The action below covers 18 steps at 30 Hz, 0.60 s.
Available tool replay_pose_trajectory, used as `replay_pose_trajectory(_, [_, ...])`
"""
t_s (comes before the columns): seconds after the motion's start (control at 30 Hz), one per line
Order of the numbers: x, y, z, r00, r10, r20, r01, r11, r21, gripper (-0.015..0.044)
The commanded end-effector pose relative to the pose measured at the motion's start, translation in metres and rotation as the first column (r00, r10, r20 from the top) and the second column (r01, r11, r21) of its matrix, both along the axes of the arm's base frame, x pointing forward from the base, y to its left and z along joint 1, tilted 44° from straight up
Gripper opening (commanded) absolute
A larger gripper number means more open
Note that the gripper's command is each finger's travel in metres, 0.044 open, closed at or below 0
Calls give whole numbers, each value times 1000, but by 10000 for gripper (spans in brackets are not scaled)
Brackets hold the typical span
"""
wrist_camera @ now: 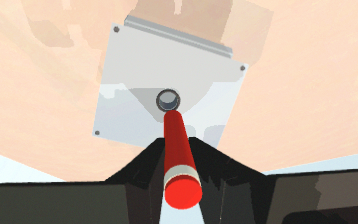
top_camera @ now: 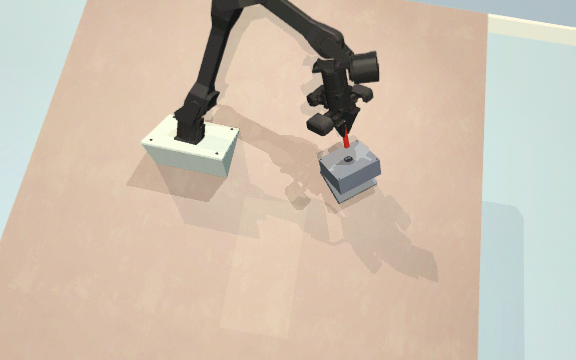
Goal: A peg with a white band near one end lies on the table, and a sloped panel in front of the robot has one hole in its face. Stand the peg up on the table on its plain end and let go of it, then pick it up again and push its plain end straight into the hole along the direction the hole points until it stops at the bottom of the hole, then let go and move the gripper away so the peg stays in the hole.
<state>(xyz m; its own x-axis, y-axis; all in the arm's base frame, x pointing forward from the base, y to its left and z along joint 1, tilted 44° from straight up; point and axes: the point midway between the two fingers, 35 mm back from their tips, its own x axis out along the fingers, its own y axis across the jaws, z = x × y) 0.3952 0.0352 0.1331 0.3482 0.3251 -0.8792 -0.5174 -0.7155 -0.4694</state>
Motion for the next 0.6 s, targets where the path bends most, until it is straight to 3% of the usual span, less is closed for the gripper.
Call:
replay_pose_trajectory(0.0, [2, 3, -11, 1000, -5, -9, 5, 1000, -5, 0])
replay_pose_trajectory(0.57, [8, 8, -22, 1000, -1, -4, 1, 1000, -9, 0])
